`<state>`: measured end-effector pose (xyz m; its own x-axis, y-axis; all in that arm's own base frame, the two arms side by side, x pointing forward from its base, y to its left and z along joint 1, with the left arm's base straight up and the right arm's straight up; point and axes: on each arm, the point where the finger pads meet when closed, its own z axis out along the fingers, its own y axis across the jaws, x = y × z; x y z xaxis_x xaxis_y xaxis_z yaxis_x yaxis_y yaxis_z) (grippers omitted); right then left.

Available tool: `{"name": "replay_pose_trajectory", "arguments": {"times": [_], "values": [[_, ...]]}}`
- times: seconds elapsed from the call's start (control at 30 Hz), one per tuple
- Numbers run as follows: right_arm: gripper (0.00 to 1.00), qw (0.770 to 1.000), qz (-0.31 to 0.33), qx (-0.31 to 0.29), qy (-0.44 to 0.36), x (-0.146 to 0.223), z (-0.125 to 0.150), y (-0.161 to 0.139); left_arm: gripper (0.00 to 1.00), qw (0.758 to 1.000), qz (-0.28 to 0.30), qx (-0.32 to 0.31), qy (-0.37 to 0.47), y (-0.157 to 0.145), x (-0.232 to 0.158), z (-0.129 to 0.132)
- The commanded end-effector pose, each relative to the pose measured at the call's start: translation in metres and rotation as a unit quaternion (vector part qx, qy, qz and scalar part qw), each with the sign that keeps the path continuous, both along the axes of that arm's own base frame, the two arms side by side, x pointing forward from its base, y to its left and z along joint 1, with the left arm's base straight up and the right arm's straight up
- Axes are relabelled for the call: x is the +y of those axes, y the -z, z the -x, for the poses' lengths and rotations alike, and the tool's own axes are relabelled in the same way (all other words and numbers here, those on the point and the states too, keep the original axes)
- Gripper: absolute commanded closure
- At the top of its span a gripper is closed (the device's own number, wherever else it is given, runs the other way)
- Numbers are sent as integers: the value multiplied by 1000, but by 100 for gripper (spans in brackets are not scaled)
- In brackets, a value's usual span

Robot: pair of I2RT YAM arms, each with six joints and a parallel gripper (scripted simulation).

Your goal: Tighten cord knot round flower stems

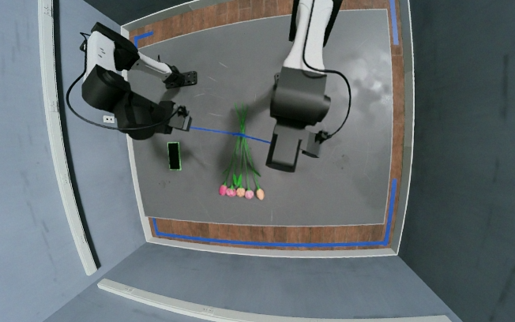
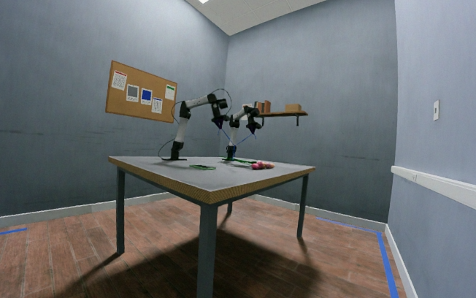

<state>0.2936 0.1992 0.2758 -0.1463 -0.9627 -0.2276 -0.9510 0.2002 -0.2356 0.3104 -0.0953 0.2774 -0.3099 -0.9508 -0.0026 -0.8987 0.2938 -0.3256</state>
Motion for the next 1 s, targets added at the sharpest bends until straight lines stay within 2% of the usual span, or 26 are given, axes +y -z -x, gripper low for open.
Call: {"name": "replay_pose_trajectory", "arguments": {"times": [0.0, 0.53, 0.97], "values": [[100, 999, -23, -34, -2, -5, 5, -30, 100, 999, 10, -39, -3, -27, 3, 7], [100, 1000, -20, -23, -2, -7, 6, -24, 100, 999, 7, -37, -1, -26, 7, 5], [100, 1000, -13, -18, 0, -26, 12, -20, 100, 999, 9, -32, 1, -24, 23, 0]]}}
